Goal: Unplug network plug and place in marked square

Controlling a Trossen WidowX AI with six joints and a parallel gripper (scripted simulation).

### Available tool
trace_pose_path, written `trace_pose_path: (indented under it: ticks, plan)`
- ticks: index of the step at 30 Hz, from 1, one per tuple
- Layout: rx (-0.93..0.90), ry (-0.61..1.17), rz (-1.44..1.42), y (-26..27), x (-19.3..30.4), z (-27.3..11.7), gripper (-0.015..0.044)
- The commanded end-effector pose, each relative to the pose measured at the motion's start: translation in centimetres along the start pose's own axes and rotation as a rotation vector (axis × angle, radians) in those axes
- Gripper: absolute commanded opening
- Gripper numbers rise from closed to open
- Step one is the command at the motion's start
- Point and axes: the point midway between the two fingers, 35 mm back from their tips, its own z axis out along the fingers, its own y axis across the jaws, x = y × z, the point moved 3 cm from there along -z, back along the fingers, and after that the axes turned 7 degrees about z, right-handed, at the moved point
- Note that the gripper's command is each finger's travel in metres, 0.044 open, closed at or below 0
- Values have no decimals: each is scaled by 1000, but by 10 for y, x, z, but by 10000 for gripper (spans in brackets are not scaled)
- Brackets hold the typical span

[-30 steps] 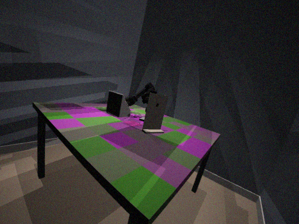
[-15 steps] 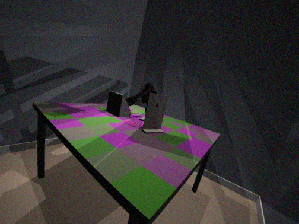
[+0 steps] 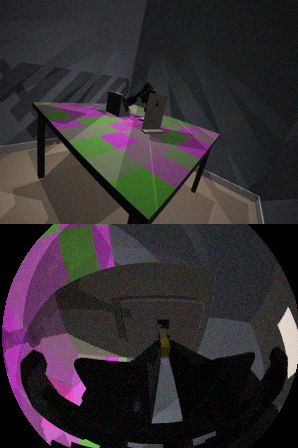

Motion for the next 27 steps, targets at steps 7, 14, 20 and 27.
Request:
trace_pose_path:
  ticks: [7, 14, 20, 27]
  plan:
    - [-2, 4, 2, 1, 2, -6, 0]
    - [-2, 4, 2, 1, 2, -9, 0]
    - [-2, 4, 2, 1, 2, -12, 0]
    - [-2, 4, 2, 1, 2, -15, 0]
